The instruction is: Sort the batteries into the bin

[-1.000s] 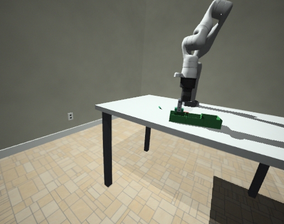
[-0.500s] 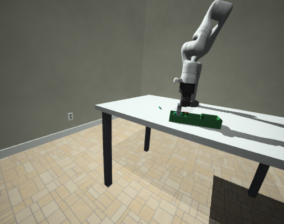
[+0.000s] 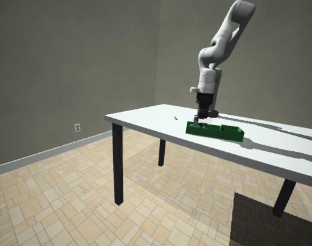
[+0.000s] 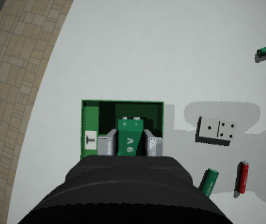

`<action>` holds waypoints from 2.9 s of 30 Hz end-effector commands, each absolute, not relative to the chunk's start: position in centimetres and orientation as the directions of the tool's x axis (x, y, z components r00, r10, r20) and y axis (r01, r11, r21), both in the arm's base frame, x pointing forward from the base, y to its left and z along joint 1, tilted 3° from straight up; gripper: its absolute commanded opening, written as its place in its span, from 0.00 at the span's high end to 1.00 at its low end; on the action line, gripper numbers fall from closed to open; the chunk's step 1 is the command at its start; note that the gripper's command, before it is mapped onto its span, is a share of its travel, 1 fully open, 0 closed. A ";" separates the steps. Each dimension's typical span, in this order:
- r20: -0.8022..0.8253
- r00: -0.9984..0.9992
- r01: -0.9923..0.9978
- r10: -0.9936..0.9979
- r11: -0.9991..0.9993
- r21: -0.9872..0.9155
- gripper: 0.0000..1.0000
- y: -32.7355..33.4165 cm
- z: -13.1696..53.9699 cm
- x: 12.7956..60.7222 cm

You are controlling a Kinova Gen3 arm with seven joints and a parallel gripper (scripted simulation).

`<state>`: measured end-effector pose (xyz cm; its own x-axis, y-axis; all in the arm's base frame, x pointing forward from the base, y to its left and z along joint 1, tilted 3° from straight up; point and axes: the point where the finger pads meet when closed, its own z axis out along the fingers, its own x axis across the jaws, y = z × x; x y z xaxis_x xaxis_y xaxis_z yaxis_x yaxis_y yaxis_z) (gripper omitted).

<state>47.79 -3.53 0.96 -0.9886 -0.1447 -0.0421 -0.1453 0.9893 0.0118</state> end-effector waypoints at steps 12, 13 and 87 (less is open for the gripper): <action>-0.044 -0.989 -0.145 -0.144 0.989 0.012 0.32 -3.5 1.0 47.9; -0.044 -0.989 -0.145 -0.144 0.989 0.012 0.32 -3.5 1.0 47.9; -0.038 -0.985 0.170 0.171 0.985 0.025 0.40 2.1 6.6 36.5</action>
<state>36.39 1.96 6.44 -0.9842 0.1739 -0.0340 0.1732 0.9846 0.0226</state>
